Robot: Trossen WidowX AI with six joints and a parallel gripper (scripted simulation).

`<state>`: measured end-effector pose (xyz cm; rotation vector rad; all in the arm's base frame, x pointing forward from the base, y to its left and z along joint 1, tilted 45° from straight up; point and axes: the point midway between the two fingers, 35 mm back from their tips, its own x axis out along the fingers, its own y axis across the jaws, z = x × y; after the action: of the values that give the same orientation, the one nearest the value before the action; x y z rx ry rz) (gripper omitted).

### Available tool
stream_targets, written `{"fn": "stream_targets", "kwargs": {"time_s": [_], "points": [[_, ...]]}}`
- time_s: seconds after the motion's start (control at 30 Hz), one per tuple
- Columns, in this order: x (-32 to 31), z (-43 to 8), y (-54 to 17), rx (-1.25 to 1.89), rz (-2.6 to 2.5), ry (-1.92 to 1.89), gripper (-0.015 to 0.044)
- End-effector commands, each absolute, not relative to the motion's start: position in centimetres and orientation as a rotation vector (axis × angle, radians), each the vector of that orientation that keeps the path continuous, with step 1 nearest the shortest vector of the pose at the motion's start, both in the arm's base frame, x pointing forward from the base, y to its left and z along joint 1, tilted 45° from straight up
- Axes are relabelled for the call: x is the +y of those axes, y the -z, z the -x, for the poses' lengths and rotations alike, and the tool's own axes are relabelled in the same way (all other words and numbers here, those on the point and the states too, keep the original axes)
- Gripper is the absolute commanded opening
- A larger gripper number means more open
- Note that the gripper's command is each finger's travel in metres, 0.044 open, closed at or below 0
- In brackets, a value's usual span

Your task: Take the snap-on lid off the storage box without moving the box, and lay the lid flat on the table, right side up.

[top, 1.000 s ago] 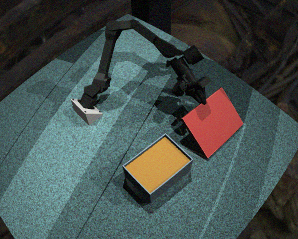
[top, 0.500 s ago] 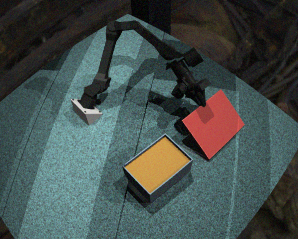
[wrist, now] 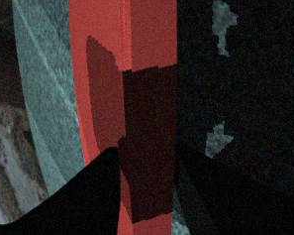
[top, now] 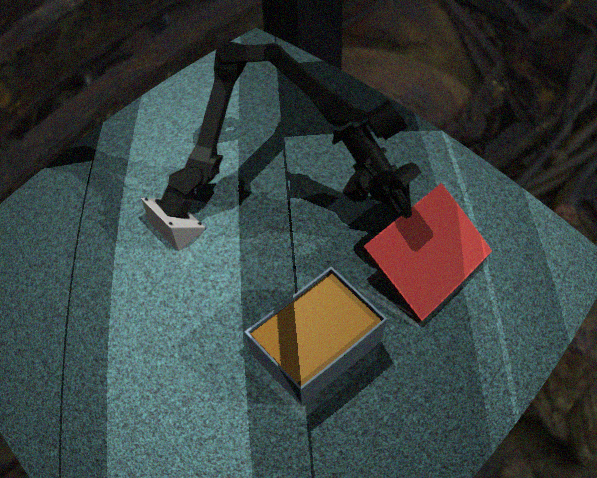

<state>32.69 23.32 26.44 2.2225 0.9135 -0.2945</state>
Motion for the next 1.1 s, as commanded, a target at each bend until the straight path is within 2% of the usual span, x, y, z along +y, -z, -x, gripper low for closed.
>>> {"fn": "stream_targets", "kwargs": {"time_s": [0.0, 0.27, 0.6, 0.67, 0.87, 1.07], "points": [[24.0, -32.5, -25.1, 0.939, -2.207, 0.324, 0.0], [24.4, -32.5, -24.7, 0.939, -2.208, 0.324, 0.0], [23.8, -32.6, -26.1, 0.939, -2.207, 0.324, 0.0262], [23.8, -32.6, -26.1, 0.939, -2.207, 0.324, 0.0275], [23.7, -31.5, -26.0, 0.939, -2.208, 0.325, 0.0433], [23.6, -30.3, -26.0, 0.94, -2.208, 0.325, 0.044]]}}
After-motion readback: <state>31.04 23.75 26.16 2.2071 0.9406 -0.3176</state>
